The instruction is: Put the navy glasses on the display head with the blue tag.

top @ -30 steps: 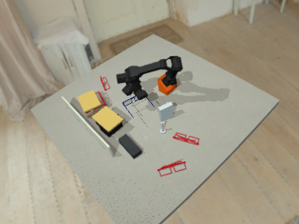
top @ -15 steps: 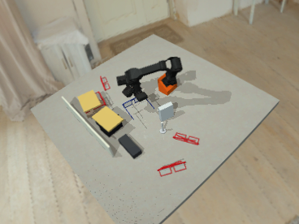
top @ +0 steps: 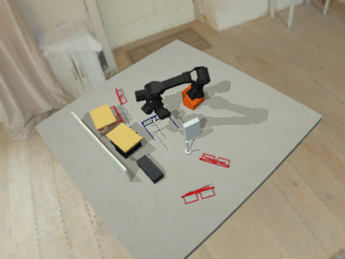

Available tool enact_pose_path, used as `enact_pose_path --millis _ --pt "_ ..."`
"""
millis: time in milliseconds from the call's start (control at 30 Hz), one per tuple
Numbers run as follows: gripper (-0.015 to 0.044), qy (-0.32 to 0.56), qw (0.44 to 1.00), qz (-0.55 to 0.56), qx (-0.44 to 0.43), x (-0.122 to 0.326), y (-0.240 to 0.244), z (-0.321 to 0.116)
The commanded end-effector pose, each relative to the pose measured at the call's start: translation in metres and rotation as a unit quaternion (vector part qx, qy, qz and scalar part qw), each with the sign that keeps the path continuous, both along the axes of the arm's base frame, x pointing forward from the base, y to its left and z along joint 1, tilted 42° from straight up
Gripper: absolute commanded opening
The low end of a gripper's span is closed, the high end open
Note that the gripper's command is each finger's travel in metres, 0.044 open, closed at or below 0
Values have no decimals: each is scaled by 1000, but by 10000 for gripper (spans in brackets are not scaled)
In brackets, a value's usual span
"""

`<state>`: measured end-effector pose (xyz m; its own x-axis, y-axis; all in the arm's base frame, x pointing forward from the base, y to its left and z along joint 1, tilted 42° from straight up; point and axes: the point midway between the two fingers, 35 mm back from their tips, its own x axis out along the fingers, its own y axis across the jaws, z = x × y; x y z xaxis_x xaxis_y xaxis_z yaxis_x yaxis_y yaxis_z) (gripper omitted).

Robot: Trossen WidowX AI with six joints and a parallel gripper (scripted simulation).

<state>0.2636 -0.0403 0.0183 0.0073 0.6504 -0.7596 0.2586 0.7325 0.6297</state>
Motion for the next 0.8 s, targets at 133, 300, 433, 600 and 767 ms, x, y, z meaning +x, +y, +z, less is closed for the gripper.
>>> enact_pose_path --millis 133,300,433,600,767 --pt "0 4 1000 -3 4 -2 7 -7" --pt "0 4 1000 -3 4 -2 10 -11" --pt "0 4 1000 -3 4 -2 13 -13" --pt "0 4 1000 -3 5 -2 16 -17" --pt "0 4 1000 -3 5 -2 19 -20"
